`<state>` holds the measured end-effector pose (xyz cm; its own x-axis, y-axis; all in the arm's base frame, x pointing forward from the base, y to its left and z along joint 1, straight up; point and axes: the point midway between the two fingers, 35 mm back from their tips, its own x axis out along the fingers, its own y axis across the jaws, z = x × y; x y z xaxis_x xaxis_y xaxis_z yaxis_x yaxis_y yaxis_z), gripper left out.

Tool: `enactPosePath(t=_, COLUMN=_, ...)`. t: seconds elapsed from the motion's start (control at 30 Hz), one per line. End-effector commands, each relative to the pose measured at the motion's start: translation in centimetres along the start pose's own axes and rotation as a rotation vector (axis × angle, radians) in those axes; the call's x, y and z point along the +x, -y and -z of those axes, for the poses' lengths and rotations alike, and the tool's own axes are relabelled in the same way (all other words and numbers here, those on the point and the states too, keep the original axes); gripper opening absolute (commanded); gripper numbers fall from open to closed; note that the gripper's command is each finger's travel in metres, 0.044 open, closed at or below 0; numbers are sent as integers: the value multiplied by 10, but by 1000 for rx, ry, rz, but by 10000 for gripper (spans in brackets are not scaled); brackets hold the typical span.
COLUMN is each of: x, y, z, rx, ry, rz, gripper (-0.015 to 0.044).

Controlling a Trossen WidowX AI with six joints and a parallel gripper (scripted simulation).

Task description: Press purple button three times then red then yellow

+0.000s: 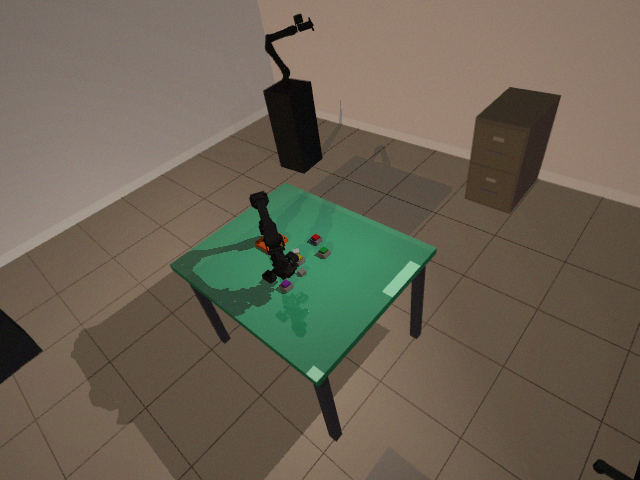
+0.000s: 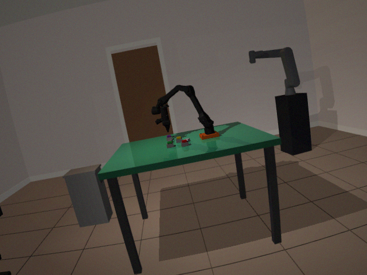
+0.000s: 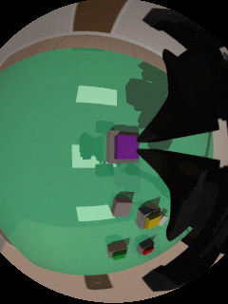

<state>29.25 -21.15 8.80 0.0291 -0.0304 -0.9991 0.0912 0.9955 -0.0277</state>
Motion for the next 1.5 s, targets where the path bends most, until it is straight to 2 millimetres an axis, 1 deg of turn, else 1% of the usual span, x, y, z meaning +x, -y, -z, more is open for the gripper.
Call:
enactPosePath(t=0.0, x=1, y=-1, z=0, rx=6, ry=0, rz=-5, gripper=20)
enactPosePath(t=0.17, x=4, y=-1, z=0, rx=6, ry=0, rz=-5, gripper=20)
enactPosePath(t=0.83, x=35, y=-1, z=0, rx=6, ry=0, rz=-5, gripper=20)
enactPosePath(t=1.47, x=35, y=-1, z=0, rx=6, ry=0, rz=-5, gripper=20)
